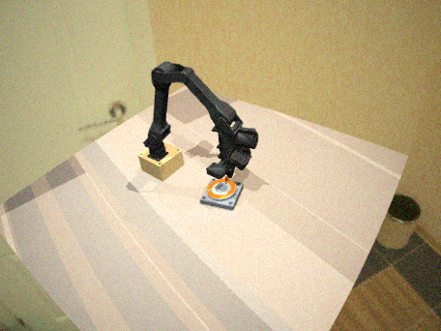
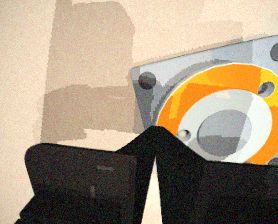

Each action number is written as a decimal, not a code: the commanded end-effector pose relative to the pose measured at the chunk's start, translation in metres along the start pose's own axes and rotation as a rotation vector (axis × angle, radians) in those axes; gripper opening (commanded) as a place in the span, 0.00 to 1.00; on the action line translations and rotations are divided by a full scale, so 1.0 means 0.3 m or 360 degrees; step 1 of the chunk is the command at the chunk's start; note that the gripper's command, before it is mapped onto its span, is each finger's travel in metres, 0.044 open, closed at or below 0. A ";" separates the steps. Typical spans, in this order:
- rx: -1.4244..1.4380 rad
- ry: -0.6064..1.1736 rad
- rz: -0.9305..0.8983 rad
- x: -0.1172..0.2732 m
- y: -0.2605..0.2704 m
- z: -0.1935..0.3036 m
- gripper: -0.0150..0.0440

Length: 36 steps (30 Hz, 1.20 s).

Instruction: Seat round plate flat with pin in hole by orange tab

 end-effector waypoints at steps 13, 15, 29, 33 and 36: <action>-0.0010 0.0029 0.0004 0.087 -0.003 0.015 0.25; -0.0010 0.0029 0.0004 0.123 -0.005 0.022 0.25; -0.0006 0.0028 0.0008 0.126 -0.007 0.027 0.25; -0.0006 0.0028 0.0008 0.126 -0.007 0.027 0.25; -0.0006 0.0028 0.0008 0.126 -0.007 0.027 0.25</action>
Point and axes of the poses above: the point midway between the two fingers, 35 mm back from their tips, its own x axis back along the fingers, its own y axis across the jaws, z = x × y, the point moved 10 cm from there along x, back along the fingers, and after that the axes turned 2 degrees about -x, right-handed, at the moved point
